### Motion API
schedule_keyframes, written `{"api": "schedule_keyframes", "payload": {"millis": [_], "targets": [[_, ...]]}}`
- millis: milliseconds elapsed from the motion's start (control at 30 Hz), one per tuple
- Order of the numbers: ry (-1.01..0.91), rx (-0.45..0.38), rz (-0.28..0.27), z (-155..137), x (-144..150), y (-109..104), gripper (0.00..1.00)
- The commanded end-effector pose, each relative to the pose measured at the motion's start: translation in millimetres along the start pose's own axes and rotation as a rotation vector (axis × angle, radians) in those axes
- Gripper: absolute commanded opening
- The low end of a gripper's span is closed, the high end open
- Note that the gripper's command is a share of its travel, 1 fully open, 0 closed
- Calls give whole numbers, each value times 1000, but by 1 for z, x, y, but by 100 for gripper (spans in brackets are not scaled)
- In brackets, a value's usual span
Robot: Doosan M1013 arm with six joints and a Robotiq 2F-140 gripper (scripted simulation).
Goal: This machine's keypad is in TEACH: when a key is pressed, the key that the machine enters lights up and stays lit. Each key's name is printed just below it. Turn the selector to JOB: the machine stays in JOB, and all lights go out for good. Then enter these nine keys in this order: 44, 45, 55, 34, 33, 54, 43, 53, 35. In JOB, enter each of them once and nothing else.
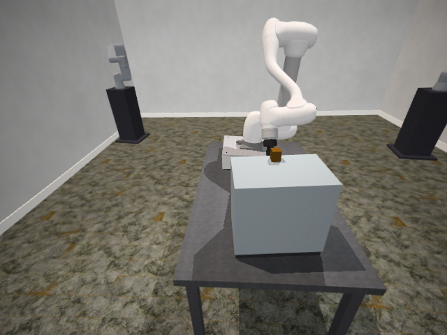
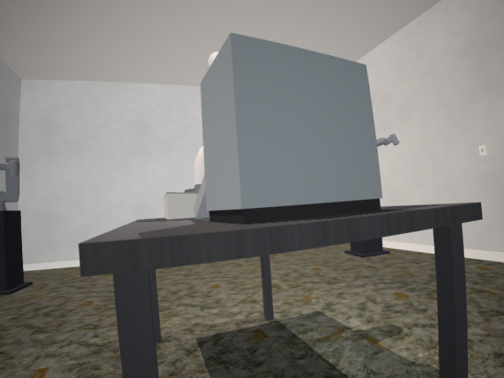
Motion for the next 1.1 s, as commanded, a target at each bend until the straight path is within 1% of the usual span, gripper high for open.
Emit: {"api": "schedule_keyframes", "payload": {"millis": [0,167,400,733,1067], "targets": [[-4,2,-1,1,1,-3,0],[-4,2,-1,-3,2,-3,0],[-4,2,-1,-29,5,-3,0],[-4,2,-1,-33,5,-2,0],[-4,2,-1,-33,5,8,0]]}}
Point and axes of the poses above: the point where the finger pads meet when closed, its own y axis out along the fingers, its own x axis across the jaws, z = x × y, the point moved 6 cm from there along -y, back along the fingers, and after that the axes turned 6 degrees about y, right-handed, at the moved point
